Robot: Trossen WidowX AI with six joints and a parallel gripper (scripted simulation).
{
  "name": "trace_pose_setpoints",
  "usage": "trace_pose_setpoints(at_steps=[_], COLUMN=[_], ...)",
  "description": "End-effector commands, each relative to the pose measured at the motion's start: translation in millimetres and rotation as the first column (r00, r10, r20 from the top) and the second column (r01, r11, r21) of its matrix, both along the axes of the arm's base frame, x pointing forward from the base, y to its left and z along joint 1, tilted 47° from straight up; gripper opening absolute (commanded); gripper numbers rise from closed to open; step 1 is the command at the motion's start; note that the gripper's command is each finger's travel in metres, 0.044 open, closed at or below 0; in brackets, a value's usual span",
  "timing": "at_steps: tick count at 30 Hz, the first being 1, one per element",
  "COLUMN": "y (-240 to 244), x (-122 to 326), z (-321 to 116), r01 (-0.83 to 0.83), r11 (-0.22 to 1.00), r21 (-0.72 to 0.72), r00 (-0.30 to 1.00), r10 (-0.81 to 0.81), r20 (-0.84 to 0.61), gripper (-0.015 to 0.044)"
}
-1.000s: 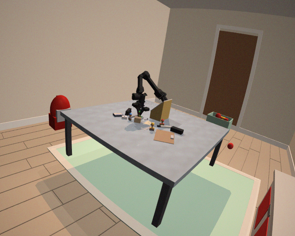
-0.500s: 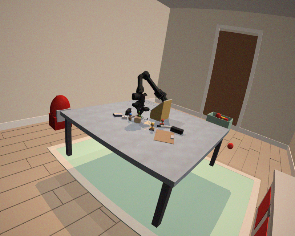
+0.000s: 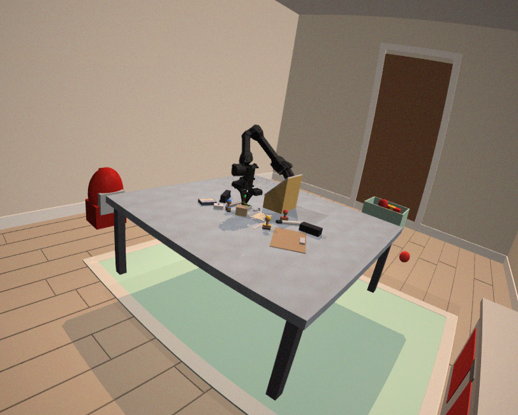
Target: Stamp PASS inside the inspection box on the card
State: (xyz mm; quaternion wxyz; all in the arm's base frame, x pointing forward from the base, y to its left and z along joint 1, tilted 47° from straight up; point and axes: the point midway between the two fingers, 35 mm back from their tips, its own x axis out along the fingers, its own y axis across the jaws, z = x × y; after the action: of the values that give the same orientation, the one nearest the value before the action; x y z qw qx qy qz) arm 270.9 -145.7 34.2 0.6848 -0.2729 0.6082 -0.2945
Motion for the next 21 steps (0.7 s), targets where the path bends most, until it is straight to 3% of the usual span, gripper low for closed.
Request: trace_pose_setpoints(at_steps=[1, 21], y=[-0.6, 0.6], x=[-0.2, -0.3], z=[-1.2, 0.0], r01=[-0.001, -0.001], r11=[1.000, 1.000], r21=[0.004, 0.004], r00=[1.000, 1.000], r10=[0.001, 0.001], r20=[-0.001, -0.001], gripper=[0.0000, 0.0000])
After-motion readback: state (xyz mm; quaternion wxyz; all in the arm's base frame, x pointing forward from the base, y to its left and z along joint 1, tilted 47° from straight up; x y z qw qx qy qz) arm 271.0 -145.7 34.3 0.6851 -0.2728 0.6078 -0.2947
